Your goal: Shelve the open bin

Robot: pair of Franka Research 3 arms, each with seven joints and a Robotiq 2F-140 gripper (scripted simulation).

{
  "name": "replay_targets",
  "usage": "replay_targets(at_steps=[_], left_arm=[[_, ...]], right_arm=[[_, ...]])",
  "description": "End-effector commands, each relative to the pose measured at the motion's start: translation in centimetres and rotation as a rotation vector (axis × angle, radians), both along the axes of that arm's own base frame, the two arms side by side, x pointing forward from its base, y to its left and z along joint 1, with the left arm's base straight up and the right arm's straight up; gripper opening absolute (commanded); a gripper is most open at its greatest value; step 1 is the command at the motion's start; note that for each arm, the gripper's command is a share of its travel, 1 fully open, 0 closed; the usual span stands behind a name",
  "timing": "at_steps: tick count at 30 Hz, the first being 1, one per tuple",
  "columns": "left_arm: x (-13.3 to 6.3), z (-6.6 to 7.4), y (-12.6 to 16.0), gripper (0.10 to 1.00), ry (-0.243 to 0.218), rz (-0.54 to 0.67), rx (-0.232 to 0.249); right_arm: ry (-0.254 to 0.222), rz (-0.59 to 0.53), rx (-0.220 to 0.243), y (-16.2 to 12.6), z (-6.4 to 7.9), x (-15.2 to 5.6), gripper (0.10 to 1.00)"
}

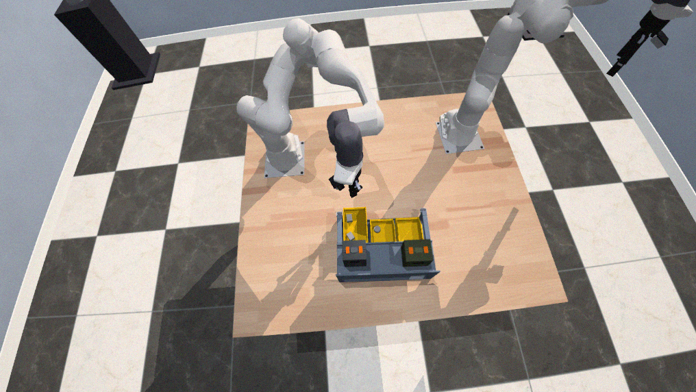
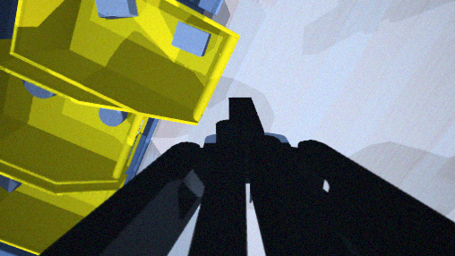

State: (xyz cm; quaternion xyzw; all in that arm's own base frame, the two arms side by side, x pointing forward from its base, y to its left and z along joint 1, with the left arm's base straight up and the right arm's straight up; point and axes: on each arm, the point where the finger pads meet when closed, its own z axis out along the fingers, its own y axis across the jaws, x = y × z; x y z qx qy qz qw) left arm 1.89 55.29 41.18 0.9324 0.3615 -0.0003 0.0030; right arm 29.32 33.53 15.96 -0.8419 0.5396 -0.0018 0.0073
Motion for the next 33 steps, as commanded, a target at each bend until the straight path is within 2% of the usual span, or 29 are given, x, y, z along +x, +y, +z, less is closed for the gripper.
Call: replay_targets(at_steps=[1,3,4,9,24,33], left_arm=[[0.0,0.0,0.0,1.000,0.000,0.000,0.000],[0.0,0.0,0.0,1.000,0.000,0.000,0.000],[0.0,0.0,0.0,1.000,0.000,0.000,0.000],[0.0,0.0,0.0,1.000,0.000,0.000,0.000],[0.0,0.0,0.0,1.000,0.000,0.000,0.000],[0.0,0.0,0.0,1.000,0.000,0.000,0.000]], right_arm=[[0.007,-0.279,-0.003,0.2,-0.1,-0.5,0.099],[0.007,-0.279,-0.003,0.2,-0.1,-0.5,0.099],[0.007,-0.352,-0.003,0.2,-0.1,-0.5,0.099],[0.012,-0.470,-0.005,0.2,-0.1,-0.5,0.099],[0.013,-0.470,-0.006,0.2,-0.2,-0.5,0.099],[0.013,-0.470,-0.008,0.2,-1.5,-0.5,0.099]])
